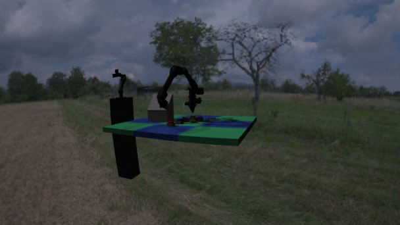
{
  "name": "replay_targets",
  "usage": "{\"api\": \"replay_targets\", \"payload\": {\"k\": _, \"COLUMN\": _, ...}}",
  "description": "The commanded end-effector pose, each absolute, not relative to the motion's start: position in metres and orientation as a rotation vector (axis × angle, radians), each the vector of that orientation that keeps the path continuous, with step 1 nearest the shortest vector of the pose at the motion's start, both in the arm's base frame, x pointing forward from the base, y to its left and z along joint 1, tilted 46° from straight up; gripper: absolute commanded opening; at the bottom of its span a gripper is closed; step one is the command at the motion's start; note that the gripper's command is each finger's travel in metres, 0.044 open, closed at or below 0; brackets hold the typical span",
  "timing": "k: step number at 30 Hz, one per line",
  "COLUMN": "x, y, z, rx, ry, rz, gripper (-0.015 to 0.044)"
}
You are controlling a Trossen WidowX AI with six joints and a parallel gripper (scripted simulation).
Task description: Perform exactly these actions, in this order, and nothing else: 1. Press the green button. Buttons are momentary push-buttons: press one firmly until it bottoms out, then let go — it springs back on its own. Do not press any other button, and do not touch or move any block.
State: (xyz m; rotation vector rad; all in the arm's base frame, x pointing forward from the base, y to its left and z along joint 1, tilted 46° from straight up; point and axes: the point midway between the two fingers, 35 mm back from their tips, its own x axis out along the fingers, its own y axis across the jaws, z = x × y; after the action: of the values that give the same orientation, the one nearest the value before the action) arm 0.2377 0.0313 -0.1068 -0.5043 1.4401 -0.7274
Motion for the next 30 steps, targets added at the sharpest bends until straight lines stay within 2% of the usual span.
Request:
{"api": "replay_targets", "payload": {"k": 1, "x": 0.238, "y": 0.031, "z": -0.107, "rx": -0.510, "ry": 1.439, "rz": -0.726, "gripper": 0.0020}}
{"api": "replay_targets", "payload": {"k": 30, "x": 0.237, "y": 0.005, "z": -0.131, "rx": -0.511, "ry": 1.438, "rz": -0.727, "gripper": 0.0020}}
